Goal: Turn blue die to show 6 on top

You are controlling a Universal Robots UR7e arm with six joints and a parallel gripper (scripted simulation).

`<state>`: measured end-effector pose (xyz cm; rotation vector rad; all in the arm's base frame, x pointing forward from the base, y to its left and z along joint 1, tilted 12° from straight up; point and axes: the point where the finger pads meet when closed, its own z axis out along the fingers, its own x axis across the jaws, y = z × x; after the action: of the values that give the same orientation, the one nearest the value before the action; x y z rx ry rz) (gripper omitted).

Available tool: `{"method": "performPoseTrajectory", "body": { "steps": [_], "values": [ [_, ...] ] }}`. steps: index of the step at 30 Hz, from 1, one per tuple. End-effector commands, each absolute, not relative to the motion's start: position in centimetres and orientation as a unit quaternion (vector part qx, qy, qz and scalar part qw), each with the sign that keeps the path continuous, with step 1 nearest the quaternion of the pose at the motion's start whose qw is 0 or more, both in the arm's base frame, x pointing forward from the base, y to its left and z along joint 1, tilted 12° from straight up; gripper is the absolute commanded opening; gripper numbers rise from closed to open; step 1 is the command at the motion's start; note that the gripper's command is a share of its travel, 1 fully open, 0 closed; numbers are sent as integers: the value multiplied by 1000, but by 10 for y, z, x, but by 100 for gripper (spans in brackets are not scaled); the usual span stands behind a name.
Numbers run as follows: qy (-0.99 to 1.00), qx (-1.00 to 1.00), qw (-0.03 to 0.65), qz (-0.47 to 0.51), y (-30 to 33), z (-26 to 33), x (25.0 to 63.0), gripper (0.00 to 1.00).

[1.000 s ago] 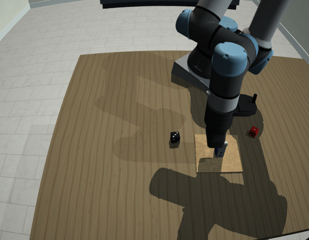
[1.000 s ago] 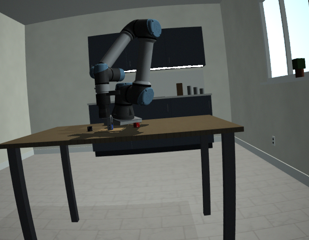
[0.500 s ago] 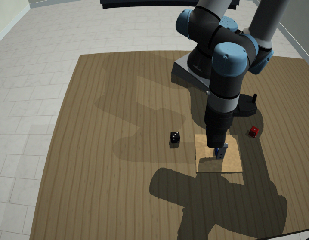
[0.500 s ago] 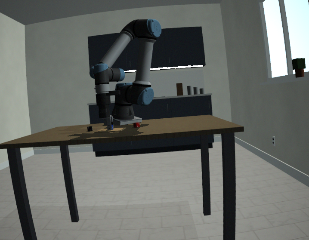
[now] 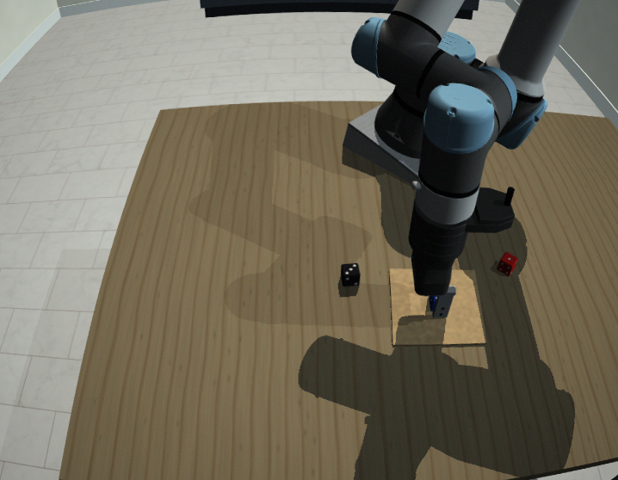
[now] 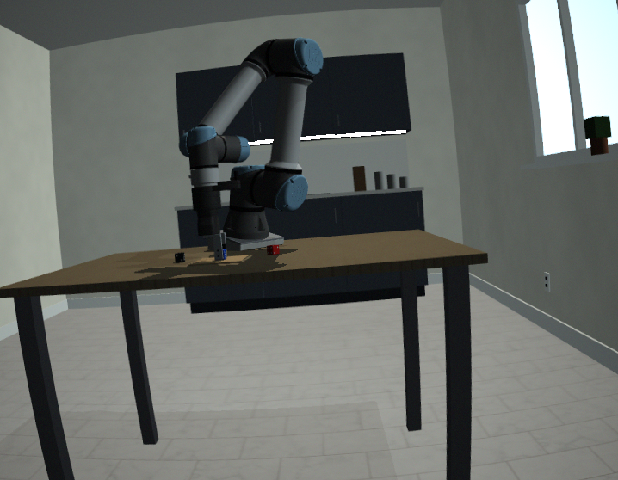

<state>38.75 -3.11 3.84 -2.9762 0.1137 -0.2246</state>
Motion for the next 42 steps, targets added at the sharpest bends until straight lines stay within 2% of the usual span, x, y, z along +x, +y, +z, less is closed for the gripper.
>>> {"method": "performPoseTrajectory", "body": {
  "steps": [1, 13, 27, 28, 42],
  "values": [
    [38, -993, 77, -76, -32, 44, 387, 79],
    [38, -993, 77, -76, -40, 98, 378, 79],
    [38, -993, 77, -76, -44, 126, 374, 79],
    [38, -993, 77, -76, -44, 126, 374, 100],
    [38, -993, 77, -76, -44, 126, 374, 100]
  ]
}}
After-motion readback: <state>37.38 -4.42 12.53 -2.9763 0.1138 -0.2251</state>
